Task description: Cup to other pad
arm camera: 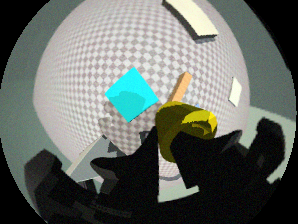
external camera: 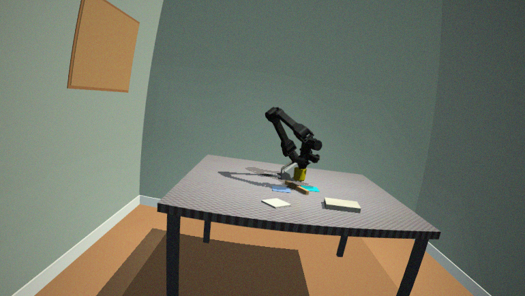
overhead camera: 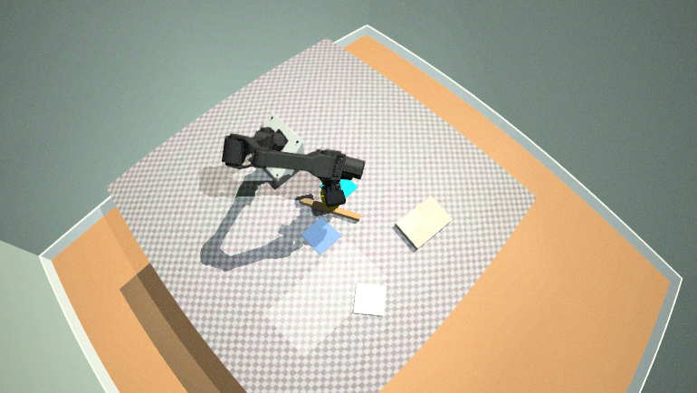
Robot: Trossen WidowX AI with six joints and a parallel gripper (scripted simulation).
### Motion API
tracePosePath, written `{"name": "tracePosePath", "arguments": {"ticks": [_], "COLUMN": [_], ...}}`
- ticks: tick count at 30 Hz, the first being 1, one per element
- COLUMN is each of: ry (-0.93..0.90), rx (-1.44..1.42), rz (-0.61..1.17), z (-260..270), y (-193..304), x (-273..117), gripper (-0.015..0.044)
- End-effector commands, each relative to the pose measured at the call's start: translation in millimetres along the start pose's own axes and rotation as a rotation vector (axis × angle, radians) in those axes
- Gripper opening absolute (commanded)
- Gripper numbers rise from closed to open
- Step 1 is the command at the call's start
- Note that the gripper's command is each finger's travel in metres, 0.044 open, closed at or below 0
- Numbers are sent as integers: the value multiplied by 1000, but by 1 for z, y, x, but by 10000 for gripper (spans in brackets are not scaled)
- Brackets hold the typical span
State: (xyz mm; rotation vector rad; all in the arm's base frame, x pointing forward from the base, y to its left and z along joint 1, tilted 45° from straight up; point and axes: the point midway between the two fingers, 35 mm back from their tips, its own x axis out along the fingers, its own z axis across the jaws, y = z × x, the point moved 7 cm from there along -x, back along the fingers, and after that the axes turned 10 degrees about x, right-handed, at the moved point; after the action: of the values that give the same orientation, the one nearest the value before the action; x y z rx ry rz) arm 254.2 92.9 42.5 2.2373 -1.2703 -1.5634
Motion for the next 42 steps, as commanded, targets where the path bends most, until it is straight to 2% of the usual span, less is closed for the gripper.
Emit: {"name": "tracePosePath", "arguments": {"ticks": [1, 33, 42], "ry": [-5, -8, -8], "rx": [-1, -2, -2], "rz": [1, -1, -1], "z": [11, 86, 88], "y": [-4, -32, -32], "x": [1, -1, 8], "gripper": [0, 0, 0]}}
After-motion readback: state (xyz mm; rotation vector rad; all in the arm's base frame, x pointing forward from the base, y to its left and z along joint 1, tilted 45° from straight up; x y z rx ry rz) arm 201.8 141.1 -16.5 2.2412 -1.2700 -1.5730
